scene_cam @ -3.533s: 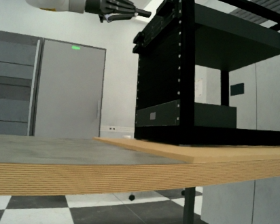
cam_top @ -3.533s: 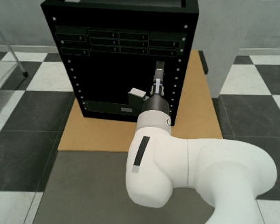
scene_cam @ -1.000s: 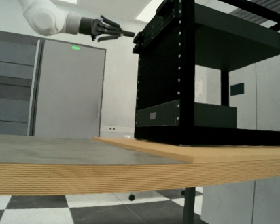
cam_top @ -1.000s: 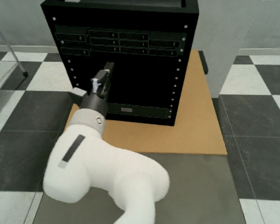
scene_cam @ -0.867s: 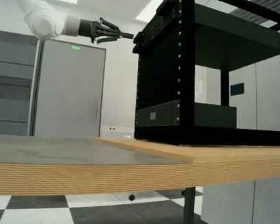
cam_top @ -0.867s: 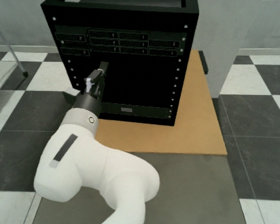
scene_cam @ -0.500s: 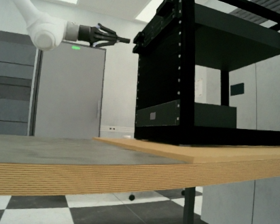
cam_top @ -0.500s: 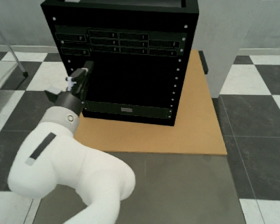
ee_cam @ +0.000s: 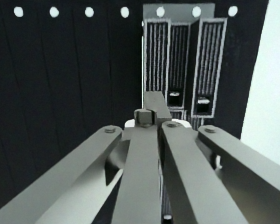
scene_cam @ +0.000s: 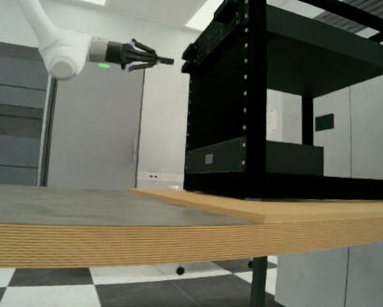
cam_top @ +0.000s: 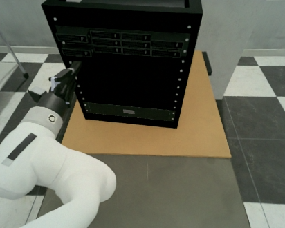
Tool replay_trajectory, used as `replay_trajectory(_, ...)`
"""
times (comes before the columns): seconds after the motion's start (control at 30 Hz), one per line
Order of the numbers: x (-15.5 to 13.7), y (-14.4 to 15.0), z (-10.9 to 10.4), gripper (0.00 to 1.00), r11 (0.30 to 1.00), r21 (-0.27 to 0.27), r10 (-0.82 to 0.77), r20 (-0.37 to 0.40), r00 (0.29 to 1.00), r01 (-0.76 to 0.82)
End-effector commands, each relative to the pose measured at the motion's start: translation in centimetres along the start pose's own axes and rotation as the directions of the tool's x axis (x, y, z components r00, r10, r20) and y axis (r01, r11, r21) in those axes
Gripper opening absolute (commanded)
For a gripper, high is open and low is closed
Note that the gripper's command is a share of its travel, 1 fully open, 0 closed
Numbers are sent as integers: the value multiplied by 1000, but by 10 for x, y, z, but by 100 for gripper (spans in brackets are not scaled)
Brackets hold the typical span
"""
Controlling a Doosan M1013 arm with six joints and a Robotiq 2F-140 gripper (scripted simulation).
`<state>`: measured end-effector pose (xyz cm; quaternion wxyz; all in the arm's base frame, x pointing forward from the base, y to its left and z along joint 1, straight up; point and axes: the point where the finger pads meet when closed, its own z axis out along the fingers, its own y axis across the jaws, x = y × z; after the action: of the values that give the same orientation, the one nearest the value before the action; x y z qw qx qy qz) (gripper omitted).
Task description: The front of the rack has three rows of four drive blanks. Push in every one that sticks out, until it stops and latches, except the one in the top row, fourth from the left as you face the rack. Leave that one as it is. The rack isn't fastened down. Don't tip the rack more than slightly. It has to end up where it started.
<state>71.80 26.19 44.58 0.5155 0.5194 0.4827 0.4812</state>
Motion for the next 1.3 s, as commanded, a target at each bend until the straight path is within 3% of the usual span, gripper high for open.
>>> replay_trajectory(0.0, 12, 3, 2, 10, 1000, -5, -2, 1, 1000, 2)
replay_trajectory(0.5, 19, 3, 2, 10, 1000, -5, -2, 1, 1000, 2)
replay_trajectory(0.87, 19, 3, 39, 10, 1000, -5, -2, 1, 1000, 2)
replay_trajectory(1.27, 19, 3, 41, 10, 1000, -5, -2, 1, 1000, 2)
